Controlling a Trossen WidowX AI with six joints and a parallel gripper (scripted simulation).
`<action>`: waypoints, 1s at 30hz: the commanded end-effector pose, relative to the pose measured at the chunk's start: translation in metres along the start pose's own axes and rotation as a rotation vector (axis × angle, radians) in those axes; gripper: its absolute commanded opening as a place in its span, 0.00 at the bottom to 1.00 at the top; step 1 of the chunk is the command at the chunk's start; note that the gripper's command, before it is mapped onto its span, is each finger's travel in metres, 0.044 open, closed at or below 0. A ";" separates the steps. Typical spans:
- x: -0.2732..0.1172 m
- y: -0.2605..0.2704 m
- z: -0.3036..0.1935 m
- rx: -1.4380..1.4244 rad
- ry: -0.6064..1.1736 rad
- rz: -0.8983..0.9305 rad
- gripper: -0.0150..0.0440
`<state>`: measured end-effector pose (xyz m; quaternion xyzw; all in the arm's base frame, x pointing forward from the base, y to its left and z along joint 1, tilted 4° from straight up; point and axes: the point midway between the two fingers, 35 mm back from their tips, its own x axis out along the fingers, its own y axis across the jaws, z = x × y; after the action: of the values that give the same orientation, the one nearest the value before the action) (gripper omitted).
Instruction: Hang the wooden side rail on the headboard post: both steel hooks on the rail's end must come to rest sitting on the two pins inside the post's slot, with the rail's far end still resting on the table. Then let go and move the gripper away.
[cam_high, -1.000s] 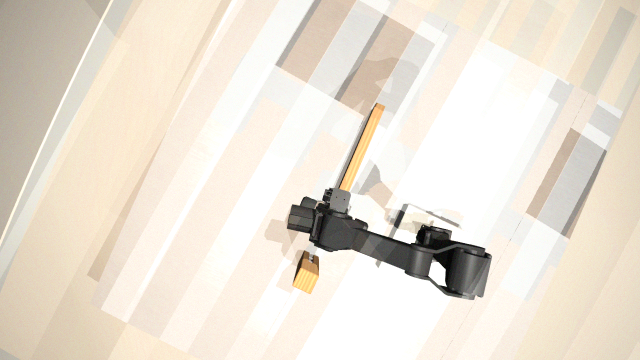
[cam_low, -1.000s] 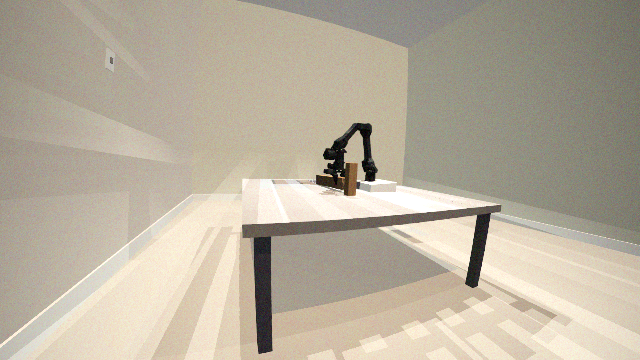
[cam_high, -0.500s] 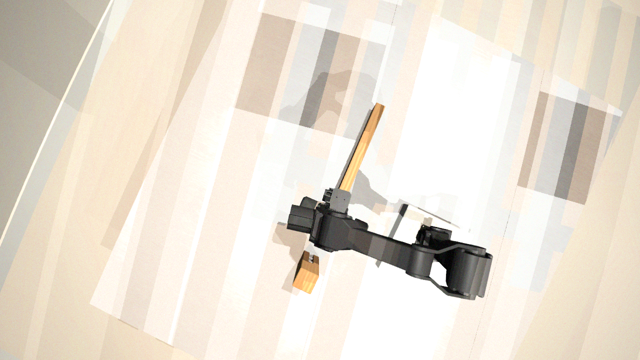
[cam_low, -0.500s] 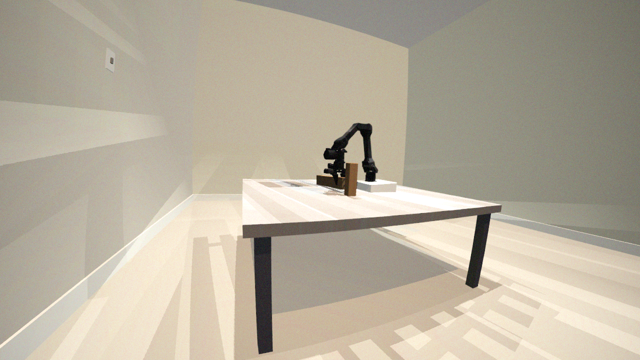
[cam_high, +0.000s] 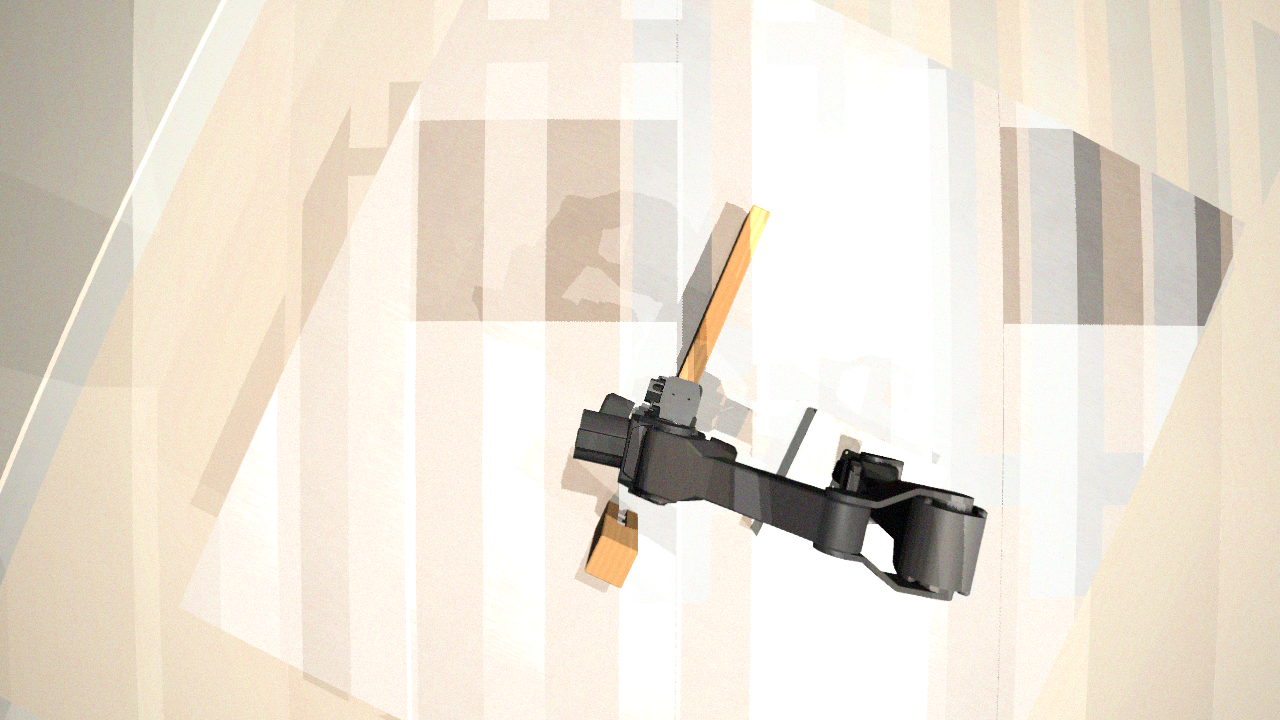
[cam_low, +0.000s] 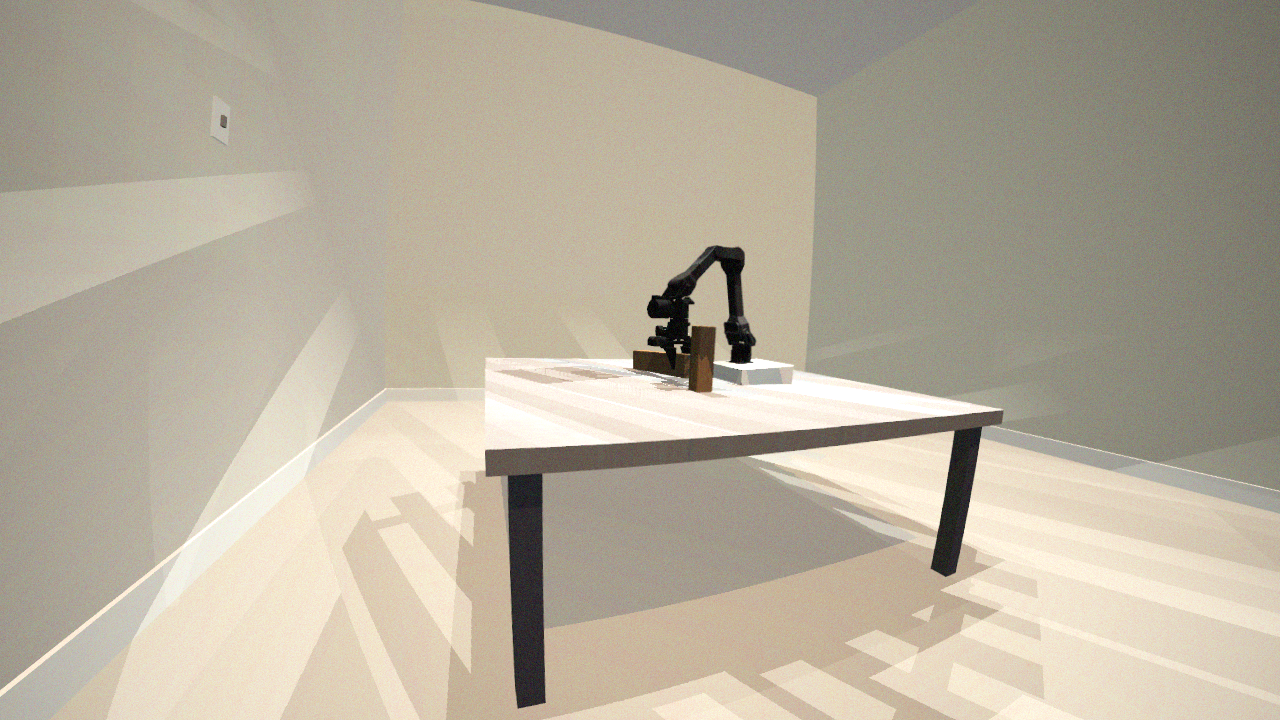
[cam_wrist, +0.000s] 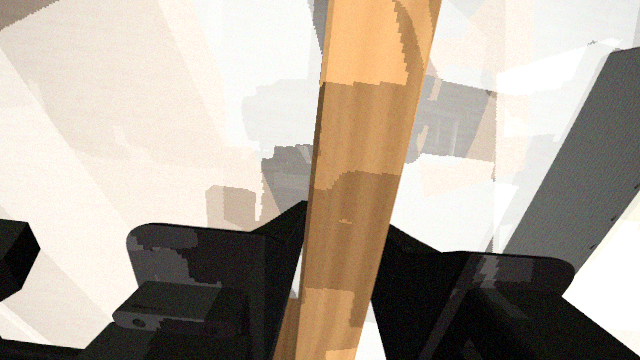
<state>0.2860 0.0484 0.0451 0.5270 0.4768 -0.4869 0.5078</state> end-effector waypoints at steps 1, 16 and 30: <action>-0.006 0.003 0.000 0.007 0.000 0.020 0.25; -0.006 0.004 -0.001 0.007 0.000 0.020 0.25; -0.004 0.006 -0.003 0.007 0.001 0.020 0.25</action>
<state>0.2881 0.0505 0.0477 0.5308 0.4740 -0.4852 0.5081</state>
